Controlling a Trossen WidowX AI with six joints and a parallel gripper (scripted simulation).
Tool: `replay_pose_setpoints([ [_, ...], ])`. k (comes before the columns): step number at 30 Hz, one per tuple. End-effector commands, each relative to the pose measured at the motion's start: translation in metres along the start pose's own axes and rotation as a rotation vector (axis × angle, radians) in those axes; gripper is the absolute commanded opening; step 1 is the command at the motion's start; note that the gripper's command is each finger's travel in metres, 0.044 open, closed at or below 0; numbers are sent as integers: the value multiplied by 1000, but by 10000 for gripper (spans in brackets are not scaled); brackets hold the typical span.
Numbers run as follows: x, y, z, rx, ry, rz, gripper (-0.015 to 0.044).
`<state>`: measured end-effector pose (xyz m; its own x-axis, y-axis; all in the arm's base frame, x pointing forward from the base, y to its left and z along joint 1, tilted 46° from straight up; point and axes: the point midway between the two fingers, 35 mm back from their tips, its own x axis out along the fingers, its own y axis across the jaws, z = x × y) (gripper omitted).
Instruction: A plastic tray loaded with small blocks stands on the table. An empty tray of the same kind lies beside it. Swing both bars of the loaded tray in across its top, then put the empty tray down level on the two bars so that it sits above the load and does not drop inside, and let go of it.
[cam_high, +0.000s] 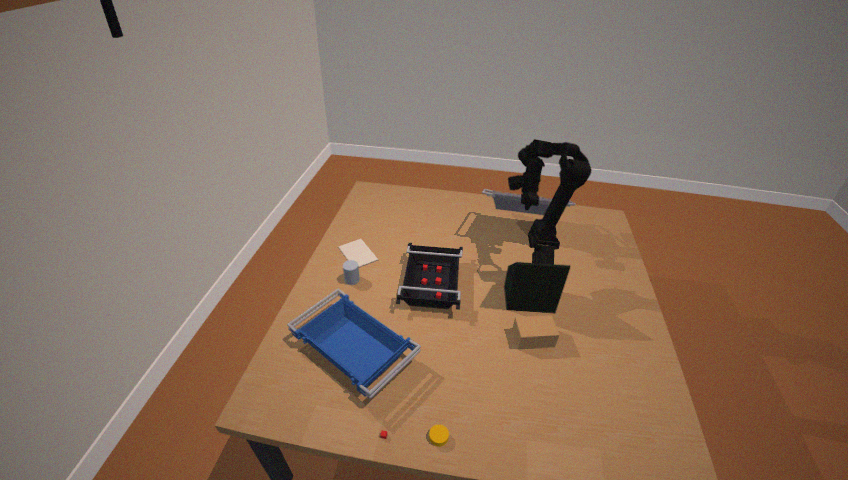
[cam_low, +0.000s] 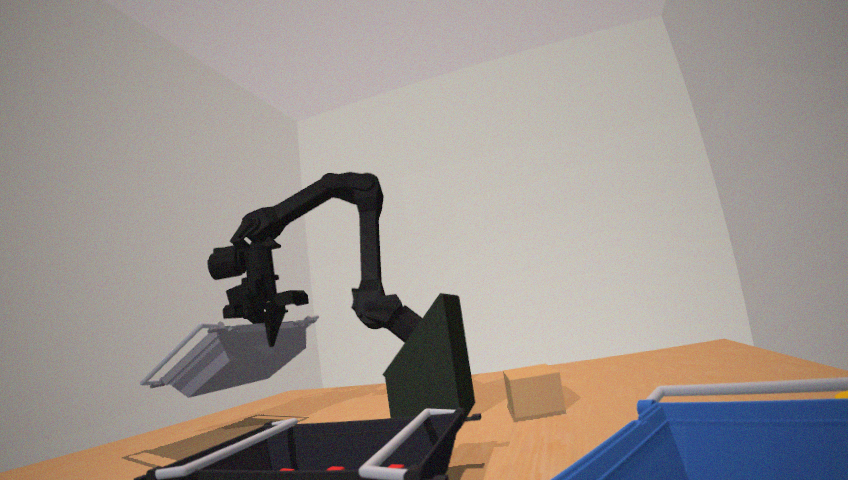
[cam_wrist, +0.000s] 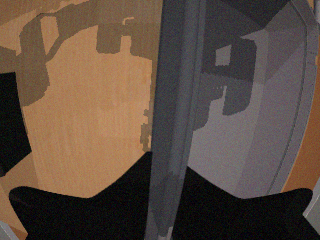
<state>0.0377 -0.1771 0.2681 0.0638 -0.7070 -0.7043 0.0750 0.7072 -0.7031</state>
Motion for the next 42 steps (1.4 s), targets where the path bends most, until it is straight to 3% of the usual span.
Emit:
replay_pose_setpoints([
  [1,-19,-12,0,9,-5,-32,0],
  [31,-24,-14,1,8,-6,-31,0],
  [42,-9,-13,24,-85,-27,43,0],
])
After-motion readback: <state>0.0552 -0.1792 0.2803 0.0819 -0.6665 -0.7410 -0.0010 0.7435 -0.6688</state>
